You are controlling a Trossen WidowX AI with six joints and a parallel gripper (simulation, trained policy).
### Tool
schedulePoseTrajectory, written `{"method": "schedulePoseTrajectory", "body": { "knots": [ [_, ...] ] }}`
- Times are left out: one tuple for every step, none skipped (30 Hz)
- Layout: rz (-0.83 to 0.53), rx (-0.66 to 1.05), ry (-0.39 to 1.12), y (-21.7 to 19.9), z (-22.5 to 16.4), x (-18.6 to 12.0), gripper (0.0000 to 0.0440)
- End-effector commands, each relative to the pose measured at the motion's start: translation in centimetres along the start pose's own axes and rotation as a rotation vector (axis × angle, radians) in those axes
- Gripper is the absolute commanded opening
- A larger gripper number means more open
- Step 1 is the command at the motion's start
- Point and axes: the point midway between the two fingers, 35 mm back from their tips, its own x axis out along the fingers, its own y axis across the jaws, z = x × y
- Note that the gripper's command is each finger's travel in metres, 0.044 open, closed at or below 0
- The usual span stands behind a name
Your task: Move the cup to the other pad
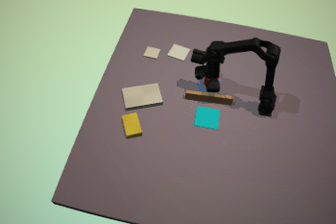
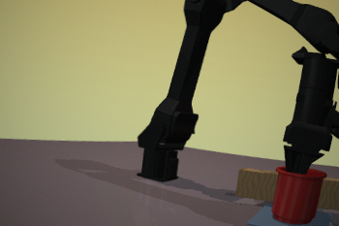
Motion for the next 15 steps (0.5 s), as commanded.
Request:
{"method": "schedulePoseTrajectory", "body": {
  "knots": [
    [0.019,-0.056,0.015,0.12,-0.27,1.71,0.0132],
    [0.019,-0.072,0.017,0.08,-0.29,1.97,0.0110],
    [0.020,-0.088,0.018,0.04,-0.31,2.19,0.0086],
    [0.021,-0.105,0.021,-0.01,-0.36,2.41,0.0062],
    [0.022,-0.119,0.021,-0.05,-0.38,2.51,0.0039],
    [0.022,-0.133,0.022,-0.09,-0.40,2.59,0.0017],
    [0.023,-0.146,0.022,-0.13,-0.40,2.63,0.0000],
    [0.023,-0.160,0.023,-0.17,-0.41,2.62,0.0000],
    [0.023,-0.173,0.021,-0.20,-0.39,2.56,0.0000],
    [0.023,-0.186,0.020,-0.24,-0.36,2.45,0.0000],
    [0.023,-0.198,0.018,-0.27,-0.33,2.33,0.0000],
    [0.022,-0.211,0.017,-0.30,-0.31,2.21,0.0000],
    [0.022,-0.223,0.015,-0.33,-0.29,2.09,0.0000],
    [0.022,-0.236,0.014,-0.36,-0.26,1.96,0.0000],
    [0.022,-0.248,0.012,-0.39,-0.24,1.83,0.0000]
  ]
}}
